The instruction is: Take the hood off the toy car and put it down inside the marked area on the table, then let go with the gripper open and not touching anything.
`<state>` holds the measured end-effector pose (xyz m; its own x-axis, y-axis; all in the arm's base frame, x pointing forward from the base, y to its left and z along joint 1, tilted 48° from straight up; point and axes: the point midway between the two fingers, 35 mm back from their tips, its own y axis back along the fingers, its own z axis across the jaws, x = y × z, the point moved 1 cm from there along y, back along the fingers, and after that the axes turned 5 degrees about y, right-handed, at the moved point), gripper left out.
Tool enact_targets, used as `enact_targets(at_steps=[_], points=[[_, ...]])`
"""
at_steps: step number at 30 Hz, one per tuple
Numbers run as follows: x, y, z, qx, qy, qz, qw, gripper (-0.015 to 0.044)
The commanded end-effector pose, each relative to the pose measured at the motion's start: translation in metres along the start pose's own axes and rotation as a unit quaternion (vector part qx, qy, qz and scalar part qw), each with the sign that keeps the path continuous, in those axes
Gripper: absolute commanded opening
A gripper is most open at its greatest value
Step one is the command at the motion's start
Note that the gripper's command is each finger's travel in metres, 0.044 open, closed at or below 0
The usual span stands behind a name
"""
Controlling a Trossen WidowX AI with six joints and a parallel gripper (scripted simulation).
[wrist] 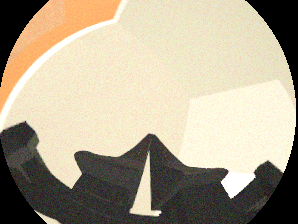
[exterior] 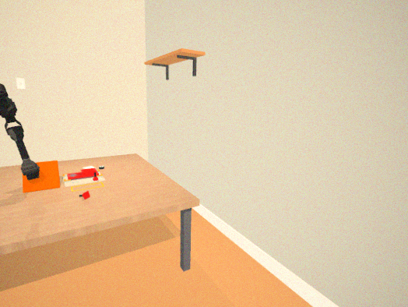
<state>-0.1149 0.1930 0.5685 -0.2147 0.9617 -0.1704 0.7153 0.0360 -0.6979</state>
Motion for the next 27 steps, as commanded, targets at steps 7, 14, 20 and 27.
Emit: enact_targets(at_steps=[7, 14, 20, 27], points=[[-0.036, -0.014, 0.003, 0.007, -0.055, -0.059, 0.997, 0.0184], [-0.089, -0.025, 0.008, -0.009, -0.098, -0.132, 0.986, 0.0368], [-0.171, -0.026, 0.015, -0.045, -0.154, -0.238, 0.958, 0.044], [-0.263, -0.002, 0.016, -0.097, -0.21, -0.357, 0.905, 0.044]])
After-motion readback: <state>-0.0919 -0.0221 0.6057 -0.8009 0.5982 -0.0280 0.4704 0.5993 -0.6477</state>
